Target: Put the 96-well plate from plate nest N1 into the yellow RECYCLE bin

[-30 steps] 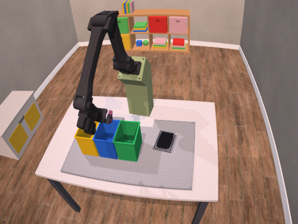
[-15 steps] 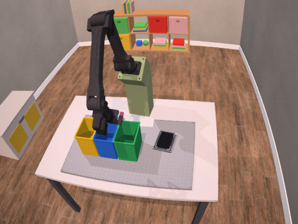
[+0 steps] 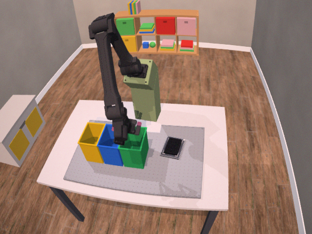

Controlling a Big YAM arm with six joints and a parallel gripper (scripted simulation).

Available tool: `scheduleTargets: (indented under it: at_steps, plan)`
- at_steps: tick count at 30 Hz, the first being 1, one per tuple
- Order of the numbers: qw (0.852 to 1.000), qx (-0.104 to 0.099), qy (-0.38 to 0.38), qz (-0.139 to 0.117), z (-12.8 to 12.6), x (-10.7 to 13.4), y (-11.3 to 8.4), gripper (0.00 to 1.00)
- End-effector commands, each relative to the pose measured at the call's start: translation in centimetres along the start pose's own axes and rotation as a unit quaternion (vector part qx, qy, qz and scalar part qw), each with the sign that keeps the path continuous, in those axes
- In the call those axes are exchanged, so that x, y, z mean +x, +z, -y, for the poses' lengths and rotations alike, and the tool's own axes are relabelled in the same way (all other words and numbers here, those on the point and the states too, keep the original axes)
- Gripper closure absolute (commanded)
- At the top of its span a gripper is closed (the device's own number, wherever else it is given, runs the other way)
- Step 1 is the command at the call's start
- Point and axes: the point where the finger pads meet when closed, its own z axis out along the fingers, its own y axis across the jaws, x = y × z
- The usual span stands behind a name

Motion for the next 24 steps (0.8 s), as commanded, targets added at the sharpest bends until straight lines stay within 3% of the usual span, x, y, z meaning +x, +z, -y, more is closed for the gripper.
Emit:
scheduleTargets:
  at_steps: [1, 4, 5, 7, 9, 13, 14, 16, 21, 22, 23, 24]
  plan:
    - [1.000, 0.005, 0.015, 0.021, -1.5, -0.3, 1.0, 0.00]
    - [1.000, 0.006, 0.015, 0.023, -2.0, -0.3, 1.3, 0.00]
    - [0.999, 0.002, 0.018, 0.037, -2.4, -1.0, 0.7, 0.00]
    - [0.999, 0.004, 0.016, 0.028, -3.3, -0.6, 1.9, 0.00]
    - [0.999, 0.011, 0.015, 0.043, -4.0, 0.1, 2.8, 0.00]
    - [0.999, 0.011, 0.015, 0.043, -5.6, 0.5, 3.9, 0.00]
    - [0.999, 0.008, 0.017, 0.050, -6.2, -0.2, 3.7, 0.00]
    - [0.998, 0.013, 0.016, 0.064, -6.8, 0.9, 4.6, 0.00]
    - [0.998, 0.013, 0.016, 0.064, -8.1, 1.4, 5.4, 0.00]
    - [0.995, 0.005, 0.022, 0.095, -8.4, 1.1, 4.4, 0.00]
    - [0.995, 0.004, 0.023, 0.100, -8.8, 1.2, 4.7, 0.00]
    - [0.996, 0.012, 0.018, 0.086, -9.3, 1.9, 6.1, 0.00]
